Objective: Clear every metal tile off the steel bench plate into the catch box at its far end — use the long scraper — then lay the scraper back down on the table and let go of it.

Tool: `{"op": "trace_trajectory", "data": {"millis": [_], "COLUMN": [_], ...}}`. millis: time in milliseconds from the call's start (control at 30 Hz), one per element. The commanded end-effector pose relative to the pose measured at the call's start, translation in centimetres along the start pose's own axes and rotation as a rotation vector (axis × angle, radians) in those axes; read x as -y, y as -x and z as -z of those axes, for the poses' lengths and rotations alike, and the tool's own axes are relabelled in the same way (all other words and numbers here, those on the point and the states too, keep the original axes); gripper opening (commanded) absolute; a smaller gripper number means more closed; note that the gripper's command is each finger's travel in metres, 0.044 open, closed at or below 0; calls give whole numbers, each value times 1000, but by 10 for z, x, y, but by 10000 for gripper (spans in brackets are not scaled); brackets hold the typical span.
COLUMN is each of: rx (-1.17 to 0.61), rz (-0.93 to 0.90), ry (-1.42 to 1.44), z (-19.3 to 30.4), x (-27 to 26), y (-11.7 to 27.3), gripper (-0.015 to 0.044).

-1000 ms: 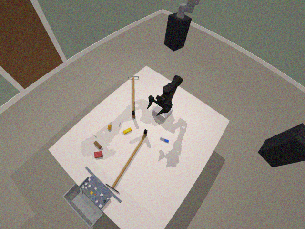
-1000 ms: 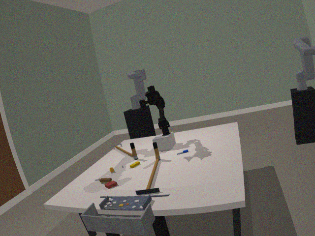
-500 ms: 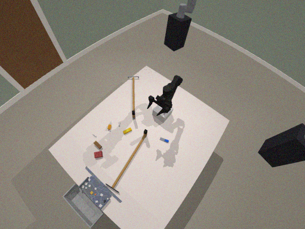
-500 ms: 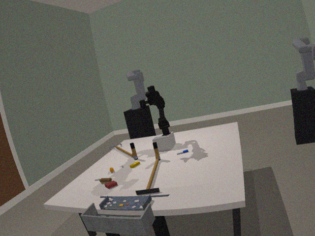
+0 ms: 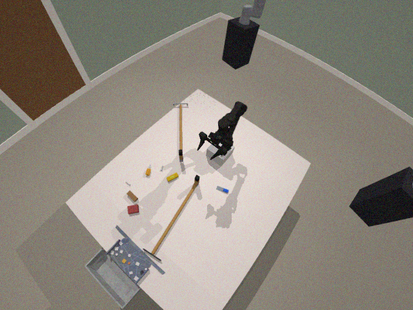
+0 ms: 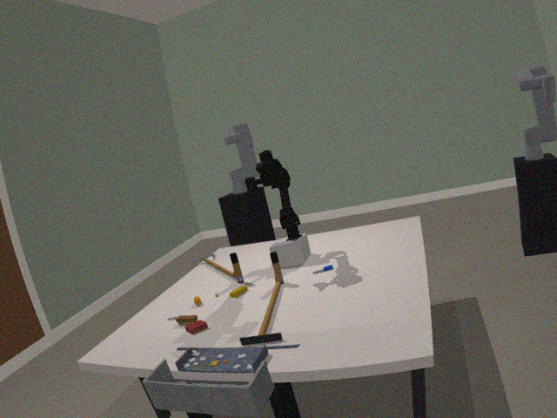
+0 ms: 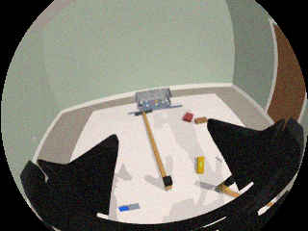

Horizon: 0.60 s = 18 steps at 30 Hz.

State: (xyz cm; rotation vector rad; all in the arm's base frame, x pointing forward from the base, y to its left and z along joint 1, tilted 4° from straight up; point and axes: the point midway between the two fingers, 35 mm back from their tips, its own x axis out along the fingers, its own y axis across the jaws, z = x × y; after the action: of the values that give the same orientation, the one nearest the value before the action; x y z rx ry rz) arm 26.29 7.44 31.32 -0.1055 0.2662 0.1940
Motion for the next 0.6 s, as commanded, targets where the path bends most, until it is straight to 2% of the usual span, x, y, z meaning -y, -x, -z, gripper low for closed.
{"op": "trace_trajectory", "data": {"millis": [0,567], "rx": [-31,-165], "rz": [-7,-20], "ry": [13,48], "z": [-5,-9], "x": [-2,-7], "y": [-8,-45], "gripper": [440,440]}}
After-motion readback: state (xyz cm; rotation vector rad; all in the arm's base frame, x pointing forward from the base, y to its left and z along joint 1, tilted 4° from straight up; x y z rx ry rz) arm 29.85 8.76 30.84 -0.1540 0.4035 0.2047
